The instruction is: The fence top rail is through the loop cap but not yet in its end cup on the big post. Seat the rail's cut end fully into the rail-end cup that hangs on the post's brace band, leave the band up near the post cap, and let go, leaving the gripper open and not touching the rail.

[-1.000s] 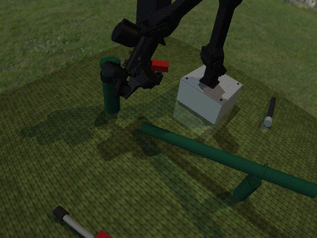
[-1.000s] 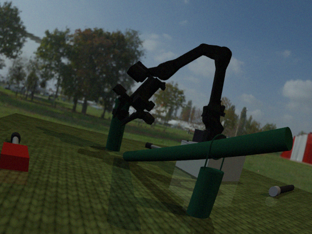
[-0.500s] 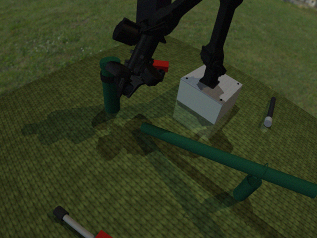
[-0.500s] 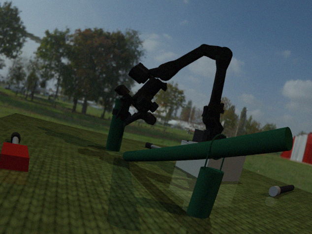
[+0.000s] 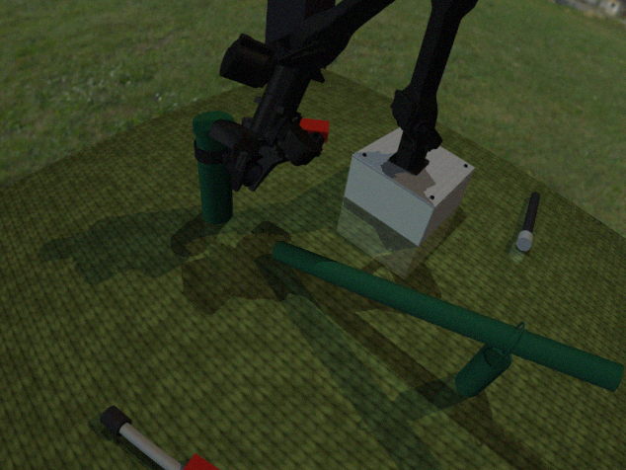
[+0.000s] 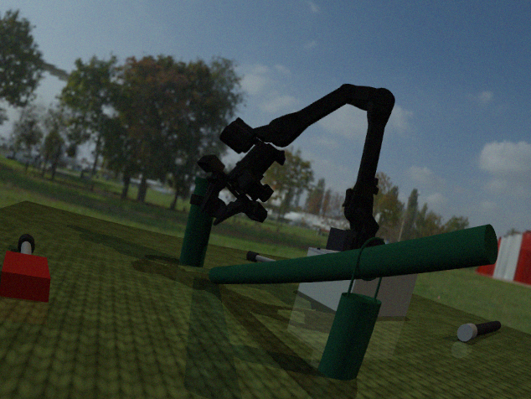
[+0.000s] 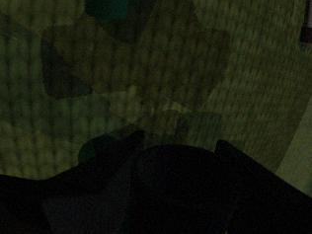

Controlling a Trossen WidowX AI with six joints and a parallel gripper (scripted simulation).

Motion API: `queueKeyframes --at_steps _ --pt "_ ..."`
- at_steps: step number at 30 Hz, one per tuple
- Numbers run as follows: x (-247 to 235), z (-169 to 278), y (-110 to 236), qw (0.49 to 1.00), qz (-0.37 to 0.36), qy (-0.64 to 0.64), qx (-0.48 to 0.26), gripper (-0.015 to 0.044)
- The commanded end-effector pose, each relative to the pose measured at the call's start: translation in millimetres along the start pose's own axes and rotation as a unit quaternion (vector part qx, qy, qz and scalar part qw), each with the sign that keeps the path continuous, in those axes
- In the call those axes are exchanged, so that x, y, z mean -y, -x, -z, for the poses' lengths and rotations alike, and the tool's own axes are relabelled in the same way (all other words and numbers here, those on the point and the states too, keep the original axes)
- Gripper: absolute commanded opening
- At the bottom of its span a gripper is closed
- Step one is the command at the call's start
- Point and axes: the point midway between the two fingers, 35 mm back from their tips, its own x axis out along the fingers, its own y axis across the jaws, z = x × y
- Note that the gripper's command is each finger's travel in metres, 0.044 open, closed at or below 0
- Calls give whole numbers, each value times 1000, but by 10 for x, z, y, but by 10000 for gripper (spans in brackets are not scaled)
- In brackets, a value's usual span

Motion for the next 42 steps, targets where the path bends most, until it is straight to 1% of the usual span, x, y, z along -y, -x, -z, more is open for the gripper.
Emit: queueKeyframes --at_steps 1,28,38,42 --pt "-25 4 28 1000 0 7 4 0" --pt "-7 -2 12 1000 0 2 1 0" --pt "-4 -7 16 1000 0 2 1 262" --pt "42 -79 76 1000 0 2 1 367"
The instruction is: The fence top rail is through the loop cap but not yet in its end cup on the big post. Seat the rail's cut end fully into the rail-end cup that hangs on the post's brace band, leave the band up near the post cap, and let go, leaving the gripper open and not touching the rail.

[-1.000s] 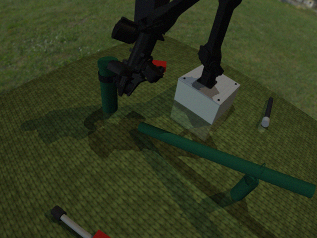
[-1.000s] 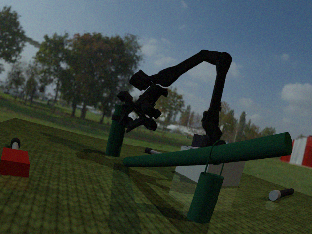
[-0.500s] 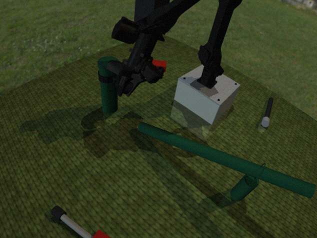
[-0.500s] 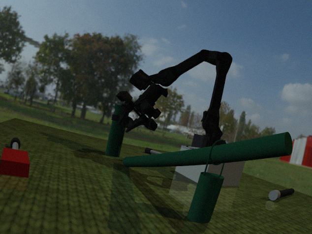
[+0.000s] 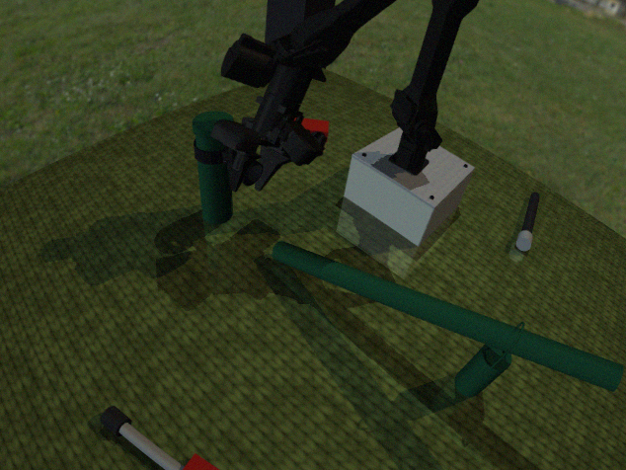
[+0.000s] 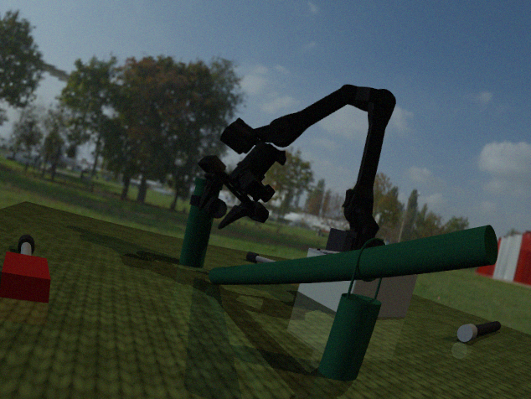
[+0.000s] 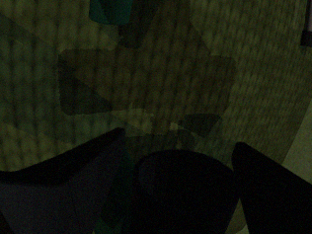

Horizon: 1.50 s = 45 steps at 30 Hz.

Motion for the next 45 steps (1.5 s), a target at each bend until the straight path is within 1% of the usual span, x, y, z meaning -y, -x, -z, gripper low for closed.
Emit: queueKeyframes --at_steps 1,3,10,17,19,22,25,28,34,41,45 --pt "71 -77 86 1000 3 1 -3 394" --pt "108 -146 144 1000 3 0 -2 440" --pt "204 -368 336 1000 4 -1 -2 440" --pt "185 -379 309 1000 0 -7 2 440" --pt "233 -460 353 998 -2 -58 3 440" --pt "328 -647 464 985 -4 -173 4 440" --pt "405 -834 588 958 -6 -285 4 440" --pt "462 -1018 723 919 -7 -394 5 440" --pt "517 -1358 1019 807 -7 -591 8 440" --pt "514 -1542 1213 719 -6 -695 12 440" --pt "514 -1548 1219 715 -6 -699 12 440"
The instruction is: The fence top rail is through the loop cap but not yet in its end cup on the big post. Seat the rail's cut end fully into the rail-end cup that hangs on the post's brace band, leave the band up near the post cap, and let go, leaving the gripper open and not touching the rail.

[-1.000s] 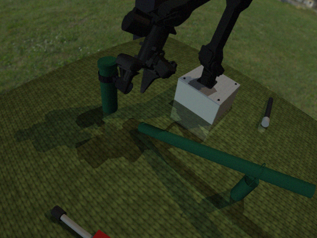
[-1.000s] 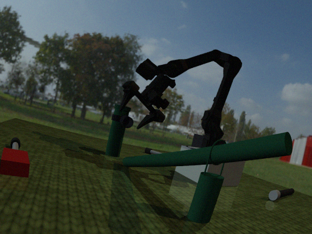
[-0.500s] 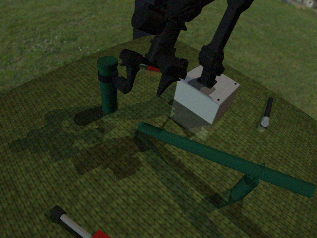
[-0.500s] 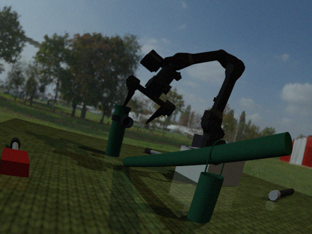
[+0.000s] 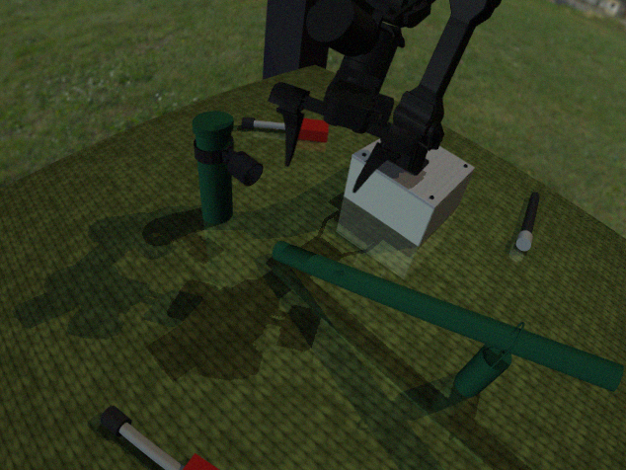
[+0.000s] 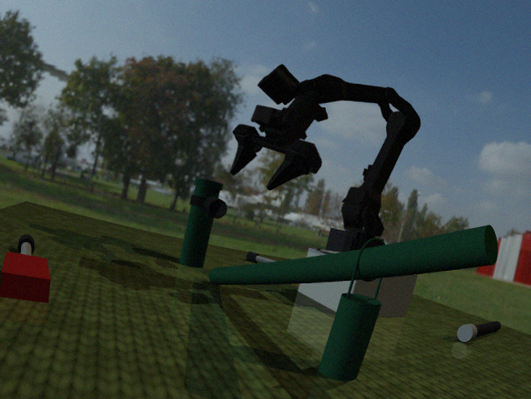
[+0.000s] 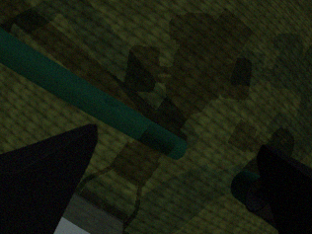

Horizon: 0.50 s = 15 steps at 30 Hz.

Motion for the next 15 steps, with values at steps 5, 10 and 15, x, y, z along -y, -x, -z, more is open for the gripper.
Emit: queueKeyframes --at_steps 5,10,15 --pt "-217 -186 403 980 10 -198 29 440" --pt "-217 -186 403 980 10 -198 29 440" --pt "-225 -191 369 984 7 -174 21 440"
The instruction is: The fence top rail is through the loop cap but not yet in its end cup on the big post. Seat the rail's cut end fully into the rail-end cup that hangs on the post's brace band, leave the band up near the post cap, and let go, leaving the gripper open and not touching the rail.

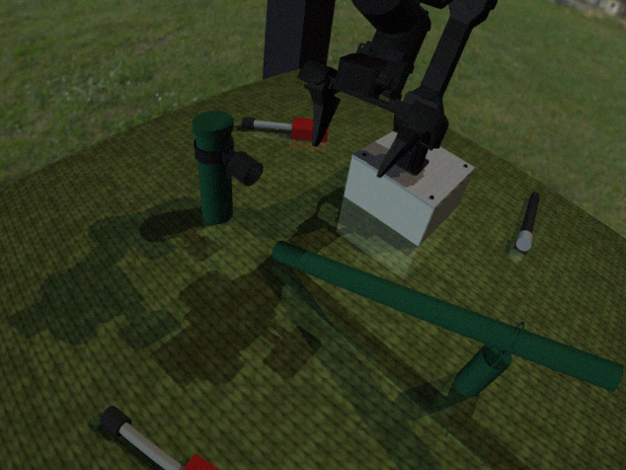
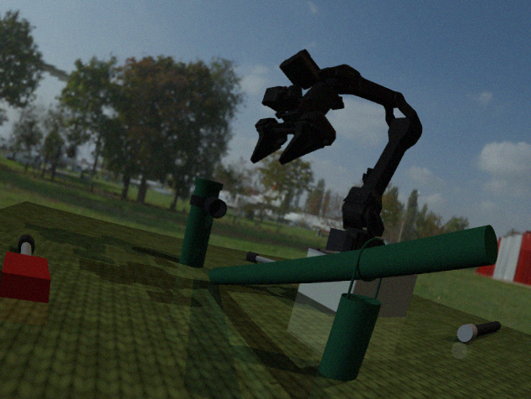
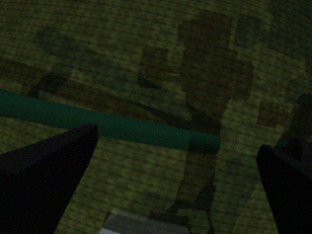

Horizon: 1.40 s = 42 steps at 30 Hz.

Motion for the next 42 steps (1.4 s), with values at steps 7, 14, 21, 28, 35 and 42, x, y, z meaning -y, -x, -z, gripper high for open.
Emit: queueKeyframes --at_steps 7,14,21,28,35,42 --pt "-137 29 -425 948 -39 301 -94 440" --pt "-312 200 -948 760 -146 610 -170 440" --pt "-349 252 -1052 706 -174 663 -178 440" --pt "-349 252 -1052 706 -174 663 -178 440" --pt "-352 361 -1257 706 -174 663 -178 440" --pt "-352 433 -1376 706 -174 663 -178 440"
